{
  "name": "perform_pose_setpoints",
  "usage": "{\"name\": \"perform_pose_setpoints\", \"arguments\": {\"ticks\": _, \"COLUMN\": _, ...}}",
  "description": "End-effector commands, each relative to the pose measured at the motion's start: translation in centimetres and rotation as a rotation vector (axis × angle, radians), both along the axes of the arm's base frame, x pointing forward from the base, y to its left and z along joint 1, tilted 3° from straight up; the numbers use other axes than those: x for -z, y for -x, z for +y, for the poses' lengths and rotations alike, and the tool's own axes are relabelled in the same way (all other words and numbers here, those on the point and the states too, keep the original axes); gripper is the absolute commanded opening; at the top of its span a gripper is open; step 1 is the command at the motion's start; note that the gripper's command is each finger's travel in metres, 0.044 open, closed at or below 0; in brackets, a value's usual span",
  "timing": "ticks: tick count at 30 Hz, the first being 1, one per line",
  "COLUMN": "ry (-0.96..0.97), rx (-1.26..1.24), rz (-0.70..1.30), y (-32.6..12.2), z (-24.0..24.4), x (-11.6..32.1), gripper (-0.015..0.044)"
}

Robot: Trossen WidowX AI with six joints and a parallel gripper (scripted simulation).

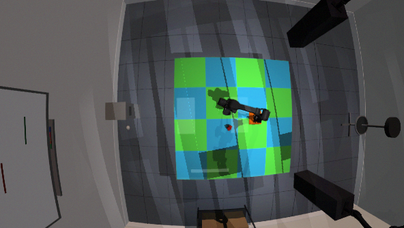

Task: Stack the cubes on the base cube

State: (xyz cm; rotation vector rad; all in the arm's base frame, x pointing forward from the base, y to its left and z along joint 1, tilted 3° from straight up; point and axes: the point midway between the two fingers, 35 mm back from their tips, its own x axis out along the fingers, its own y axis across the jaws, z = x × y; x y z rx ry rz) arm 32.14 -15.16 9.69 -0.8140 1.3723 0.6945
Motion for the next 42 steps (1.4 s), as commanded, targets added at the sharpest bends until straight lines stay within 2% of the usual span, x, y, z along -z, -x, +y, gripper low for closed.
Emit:
{"name": "perform_pose_setpoints", "arguments": {"ticks": 1, "ry": -0.011, "rx": -0.003, "rz": 0.014, "y": 0.1, "z": 0.1, "x": 1.2, "gripper": 0.0265}}
{"name": "perform_pose_setpoints", "arguments": {"ticks": 17, "ry": -0.012, "rx": -0.004, "rz": 0.014, "y": 0.0, "z": 0.1, "x": 3.2, "gripper": 0.0265}}
{"name": "perform_pose_setpoints", "arguments": {"ticks": 23, "ry": -0.012, "rx": -0.004, "rz": 0.014, "y": 0.0, "z": 0.1, "x": 3.2, "gripper": 0.0108}}
{"name": "perform_pose_setpoints", "arguments": {"ticks": 28, "ry": -0.012, "rx": -0.004, "rz": 0.014, "y": 0.0, "z": 0.1, "x": 3.0, "gripper": 0.0105}}
{"name": "perform_pose_setpoints", "arguments": {"ticks": 42, "ry": -0.011, "rx": -0.004, "rz": 0.013, "y": -0.2, "z": -0.1, "x": -1.4, "gripper": 0.0105}}
